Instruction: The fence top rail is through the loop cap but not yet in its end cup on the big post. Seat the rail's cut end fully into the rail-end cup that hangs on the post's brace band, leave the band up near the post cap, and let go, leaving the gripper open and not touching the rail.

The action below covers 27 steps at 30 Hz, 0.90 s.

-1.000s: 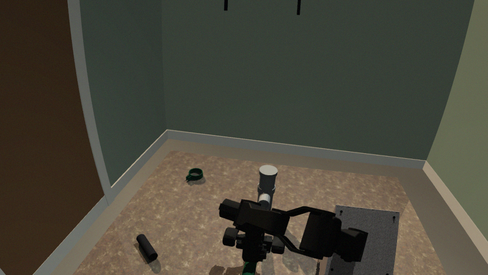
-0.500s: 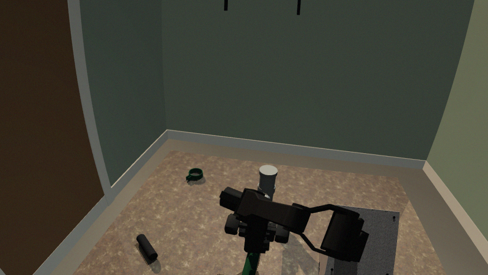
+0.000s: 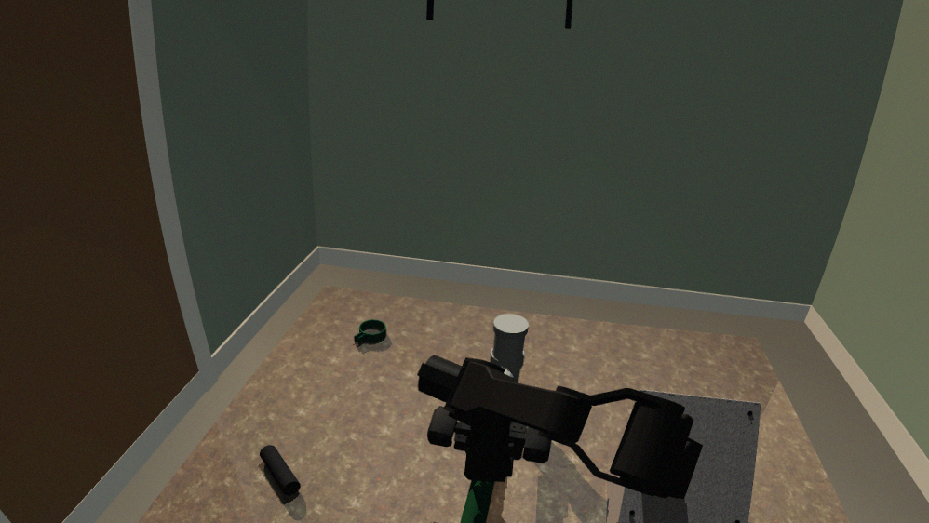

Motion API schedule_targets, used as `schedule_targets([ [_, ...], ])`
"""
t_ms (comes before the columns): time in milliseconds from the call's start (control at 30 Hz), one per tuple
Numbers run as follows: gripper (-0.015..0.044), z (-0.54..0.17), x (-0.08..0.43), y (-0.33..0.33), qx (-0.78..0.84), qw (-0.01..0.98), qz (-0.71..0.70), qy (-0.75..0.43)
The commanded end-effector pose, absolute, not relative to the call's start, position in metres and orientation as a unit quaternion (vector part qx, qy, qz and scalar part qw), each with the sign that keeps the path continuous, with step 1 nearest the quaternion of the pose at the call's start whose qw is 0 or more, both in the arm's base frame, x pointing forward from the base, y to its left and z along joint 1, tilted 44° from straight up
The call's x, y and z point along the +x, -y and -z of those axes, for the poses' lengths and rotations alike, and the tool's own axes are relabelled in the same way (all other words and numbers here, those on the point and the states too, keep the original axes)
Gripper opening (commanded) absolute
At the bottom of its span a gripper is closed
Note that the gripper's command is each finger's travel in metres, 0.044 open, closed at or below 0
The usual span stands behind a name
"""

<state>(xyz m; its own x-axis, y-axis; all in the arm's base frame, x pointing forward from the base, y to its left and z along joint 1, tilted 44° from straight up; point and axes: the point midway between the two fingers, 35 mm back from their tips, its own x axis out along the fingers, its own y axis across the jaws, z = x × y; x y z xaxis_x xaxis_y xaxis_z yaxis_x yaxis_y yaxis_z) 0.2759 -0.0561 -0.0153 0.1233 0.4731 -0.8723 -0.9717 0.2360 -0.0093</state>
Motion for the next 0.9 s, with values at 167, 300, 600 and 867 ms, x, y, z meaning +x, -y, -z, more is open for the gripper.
schedule_targets([
  [167,0.0000,0.0144,0.2764,0.0585,-0.316,0.680,-0.531,-0.395],
  [300,0.0000,0.0140,0.2768,0.0596,-0.316,0.680,-0.531,-0.395],
  [600,0.0000,0.0130,0.2779,0.0623,-0.316,0.680,-0.531,-0.395],
  [867,0.0000,0.0123,0.2788,0.0646,-0.316,0.680,-0.531,-0.395],
])
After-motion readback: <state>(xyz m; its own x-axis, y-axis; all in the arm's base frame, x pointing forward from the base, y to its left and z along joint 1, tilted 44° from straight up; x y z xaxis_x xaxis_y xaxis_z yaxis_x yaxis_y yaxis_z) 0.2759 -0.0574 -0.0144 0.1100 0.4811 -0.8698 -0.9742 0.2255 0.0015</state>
